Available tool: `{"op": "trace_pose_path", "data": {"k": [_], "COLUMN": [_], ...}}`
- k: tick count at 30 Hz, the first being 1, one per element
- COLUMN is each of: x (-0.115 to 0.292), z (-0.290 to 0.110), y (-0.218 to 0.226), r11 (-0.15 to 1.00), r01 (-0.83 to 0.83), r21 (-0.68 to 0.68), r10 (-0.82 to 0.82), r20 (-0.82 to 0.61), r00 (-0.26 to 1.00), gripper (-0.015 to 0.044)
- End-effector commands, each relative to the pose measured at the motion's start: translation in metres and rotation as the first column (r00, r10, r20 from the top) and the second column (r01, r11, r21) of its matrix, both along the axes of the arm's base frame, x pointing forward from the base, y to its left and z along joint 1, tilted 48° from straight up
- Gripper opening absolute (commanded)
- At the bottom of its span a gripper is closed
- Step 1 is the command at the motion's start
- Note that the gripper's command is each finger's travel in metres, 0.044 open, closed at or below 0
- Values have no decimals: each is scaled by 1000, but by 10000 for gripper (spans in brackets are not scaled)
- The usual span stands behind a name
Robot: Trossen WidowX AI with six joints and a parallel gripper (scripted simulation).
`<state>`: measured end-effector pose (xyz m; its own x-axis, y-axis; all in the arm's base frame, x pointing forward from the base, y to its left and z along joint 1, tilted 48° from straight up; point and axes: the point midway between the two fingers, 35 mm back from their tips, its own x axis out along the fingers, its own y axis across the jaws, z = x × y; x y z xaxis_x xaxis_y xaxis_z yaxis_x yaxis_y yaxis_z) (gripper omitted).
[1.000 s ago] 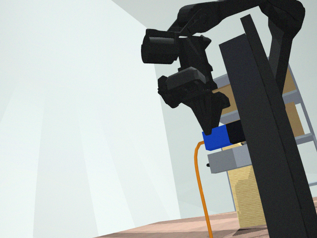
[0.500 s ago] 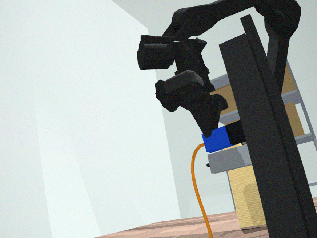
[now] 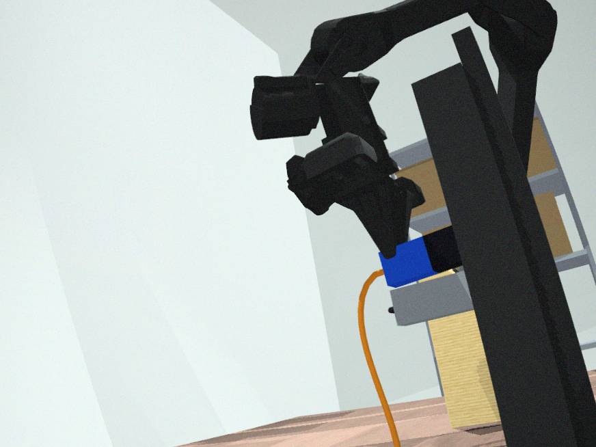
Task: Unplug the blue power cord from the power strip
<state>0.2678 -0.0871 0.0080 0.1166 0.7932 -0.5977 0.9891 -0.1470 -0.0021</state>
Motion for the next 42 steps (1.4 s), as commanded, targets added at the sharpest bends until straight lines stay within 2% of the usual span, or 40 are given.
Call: {"op": "trace_pose_path", "data": {"k": [1, 5, 10, 22, 28, 42], "x": [-5, -7, -6, -6, -13, -13], "z": [-26, -30, -26, -33, -61, -61], "y": [-40, -45, -32, -44, -82, -82], "r11": [994, 994, 995, 995, 994, 994], "r01": [10, 10, 10, 10, 10, 10], "r21": [-107, -107, -102, -104, -107, -107], "r10": [-10, -10, -11, -11, -11, -11], "r20": [-6, -6, -7, -7, -6, -6], "r00": [1000, 1000, 1000, 1000, 1000, 1000], "gripper": [0, 0, 131, 440, 440, 440]}}
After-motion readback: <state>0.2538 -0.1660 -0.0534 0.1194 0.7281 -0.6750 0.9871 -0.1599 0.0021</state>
